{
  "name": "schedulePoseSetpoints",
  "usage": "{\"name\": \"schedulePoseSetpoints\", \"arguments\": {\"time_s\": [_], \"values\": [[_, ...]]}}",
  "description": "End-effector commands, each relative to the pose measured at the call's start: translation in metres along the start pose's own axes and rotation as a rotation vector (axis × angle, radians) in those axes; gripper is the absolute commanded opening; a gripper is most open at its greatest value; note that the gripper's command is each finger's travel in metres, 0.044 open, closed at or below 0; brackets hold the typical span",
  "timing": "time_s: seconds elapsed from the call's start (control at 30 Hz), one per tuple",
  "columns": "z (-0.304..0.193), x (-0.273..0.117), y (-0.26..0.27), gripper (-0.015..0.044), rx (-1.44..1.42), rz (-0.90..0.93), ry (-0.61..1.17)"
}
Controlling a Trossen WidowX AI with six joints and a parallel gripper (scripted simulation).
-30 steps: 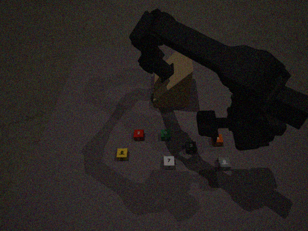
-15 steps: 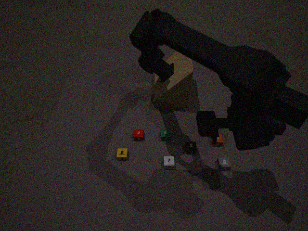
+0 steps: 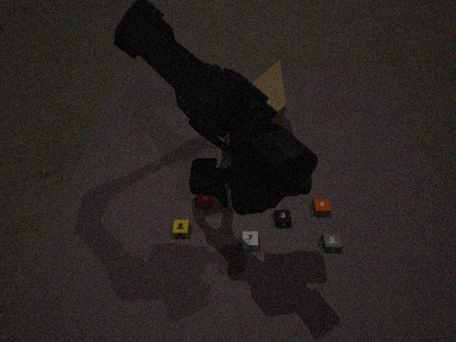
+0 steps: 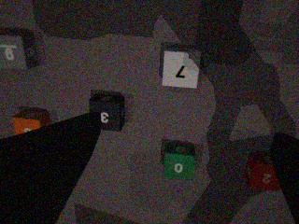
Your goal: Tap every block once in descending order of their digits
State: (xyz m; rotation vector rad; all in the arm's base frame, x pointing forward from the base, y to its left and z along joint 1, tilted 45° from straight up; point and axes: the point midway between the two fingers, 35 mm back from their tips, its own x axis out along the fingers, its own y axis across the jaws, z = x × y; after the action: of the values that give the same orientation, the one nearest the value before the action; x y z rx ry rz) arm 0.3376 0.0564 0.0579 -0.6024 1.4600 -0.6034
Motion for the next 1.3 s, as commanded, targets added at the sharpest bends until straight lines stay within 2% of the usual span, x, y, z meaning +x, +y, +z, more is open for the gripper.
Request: {"name": "schedulePoseSetpoints", "arguments": {"time_s": [0.0, 0.57, 0.87, 1.27], "values": [[-0.006, 0.003, 0.001, 0.0400, -0.023, -0.010, 0.007], [-0.005, 0.003, -0.002, 0.0400, -0.023, -0.009, 0.007], [-0.026, 0.001, -0.149, 0.0400, -0.024, -0.015, 0.007], [-0.027, 0.001, -0.152, 0.0400, -0.024, -0.016, 0.008]]}}
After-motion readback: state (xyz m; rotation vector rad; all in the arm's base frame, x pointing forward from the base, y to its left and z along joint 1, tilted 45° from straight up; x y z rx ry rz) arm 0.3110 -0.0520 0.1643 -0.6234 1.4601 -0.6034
